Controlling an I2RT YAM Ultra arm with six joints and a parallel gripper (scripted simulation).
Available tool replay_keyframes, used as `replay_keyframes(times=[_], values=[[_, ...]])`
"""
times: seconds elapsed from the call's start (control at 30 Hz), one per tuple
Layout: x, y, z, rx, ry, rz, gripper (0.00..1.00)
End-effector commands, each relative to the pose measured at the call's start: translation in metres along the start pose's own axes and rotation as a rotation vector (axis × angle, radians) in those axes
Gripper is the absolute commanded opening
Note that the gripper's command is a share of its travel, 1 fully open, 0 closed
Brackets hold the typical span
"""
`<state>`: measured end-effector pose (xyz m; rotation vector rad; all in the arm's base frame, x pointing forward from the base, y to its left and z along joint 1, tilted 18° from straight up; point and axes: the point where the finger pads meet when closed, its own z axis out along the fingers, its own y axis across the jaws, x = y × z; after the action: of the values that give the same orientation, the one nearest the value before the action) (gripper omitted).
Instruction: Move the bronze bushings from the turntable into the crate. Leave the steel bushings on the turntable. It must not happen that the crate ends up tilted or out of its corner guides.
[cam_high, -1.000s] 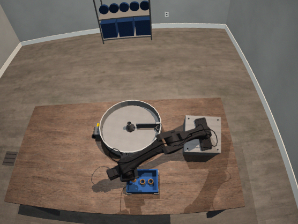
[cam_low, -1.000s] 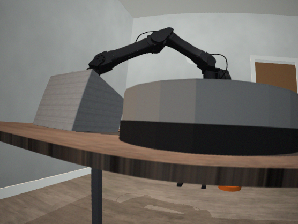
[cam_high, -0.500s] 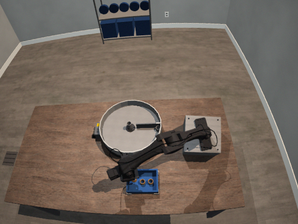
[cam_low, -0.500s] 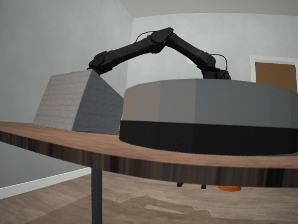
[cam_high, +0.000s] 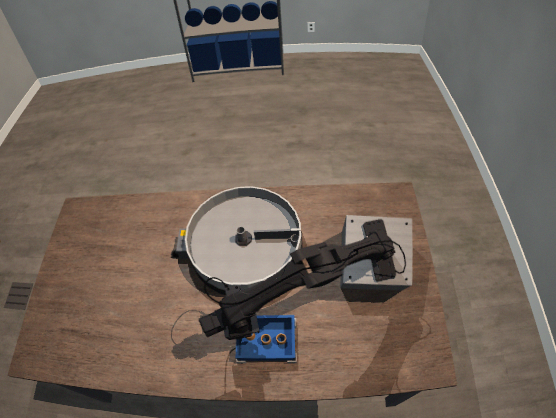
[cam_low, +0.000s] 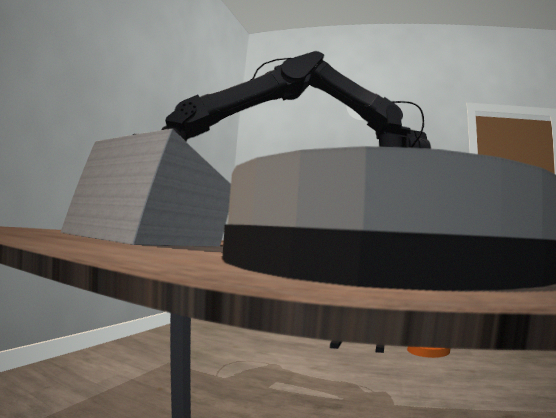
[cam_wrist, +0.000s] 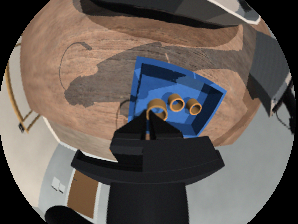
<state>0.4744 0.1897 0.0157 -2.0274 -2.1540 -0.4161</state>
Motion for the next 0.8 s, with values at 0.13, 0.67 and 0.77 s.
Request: replay_keyframes(times=[0.13,0.67,0.77], values=[[-0.001,0.005,-0.006,-0.018,-0.009,0.007,0.00],[-0.002,-0.001,0.015,0.002,-0.012,0.006,0.00],[-0.005,-0.002,0.020,0.007,-0.015,0.012,0.00]])
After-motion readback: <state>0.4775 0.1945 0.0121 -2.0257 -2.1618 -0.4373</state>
